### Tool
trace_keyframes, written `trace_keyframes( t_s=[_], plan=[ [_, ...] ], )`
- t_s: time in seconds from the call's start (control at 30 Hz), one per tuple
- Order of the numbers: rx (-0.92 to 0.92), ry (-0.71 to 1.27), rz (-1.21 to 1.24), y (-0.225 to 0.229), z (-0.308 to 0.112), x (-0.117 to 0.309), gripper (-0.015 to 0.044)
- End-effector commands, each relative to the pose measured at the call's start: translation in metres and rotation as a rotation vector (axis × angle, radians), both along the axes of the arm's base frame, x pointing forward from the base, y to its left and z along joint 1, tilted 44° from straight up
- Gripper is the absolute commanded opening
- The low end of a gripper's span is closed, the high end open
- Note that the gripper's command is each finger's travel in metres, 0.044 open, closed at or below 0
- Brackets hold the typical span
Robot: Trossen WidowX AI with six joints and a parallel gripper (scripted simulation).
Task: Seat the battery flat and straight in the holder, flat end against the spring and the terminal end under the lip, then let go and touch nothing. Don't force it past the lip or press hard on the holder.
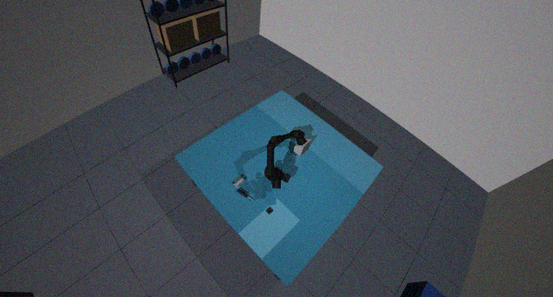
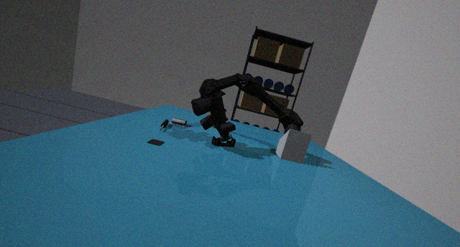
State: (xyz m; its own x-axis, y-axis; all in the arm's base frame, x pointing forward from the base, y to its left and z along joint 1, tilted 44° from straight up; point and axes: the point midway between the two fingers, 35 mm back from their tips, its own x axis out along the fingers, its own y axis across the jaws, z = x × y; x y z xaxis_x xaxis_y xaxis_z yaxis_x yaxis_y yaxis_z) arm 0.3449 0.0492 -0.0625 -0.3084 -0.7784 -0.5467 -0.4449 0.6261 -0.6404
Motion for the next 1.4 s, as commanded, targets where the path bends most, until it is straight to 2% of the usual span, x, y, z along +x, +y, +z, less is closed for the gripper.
trace_keyframes(
  t_s=[0.0,1.37],
  plan=[
    [0.002,-0.024,-0.004,0.0014,0.0003,0.0049,0.0084],
    [0.094,-0.095,0.092,-0.0024,-0.0063,0.0038,0.0084]
  ],
)
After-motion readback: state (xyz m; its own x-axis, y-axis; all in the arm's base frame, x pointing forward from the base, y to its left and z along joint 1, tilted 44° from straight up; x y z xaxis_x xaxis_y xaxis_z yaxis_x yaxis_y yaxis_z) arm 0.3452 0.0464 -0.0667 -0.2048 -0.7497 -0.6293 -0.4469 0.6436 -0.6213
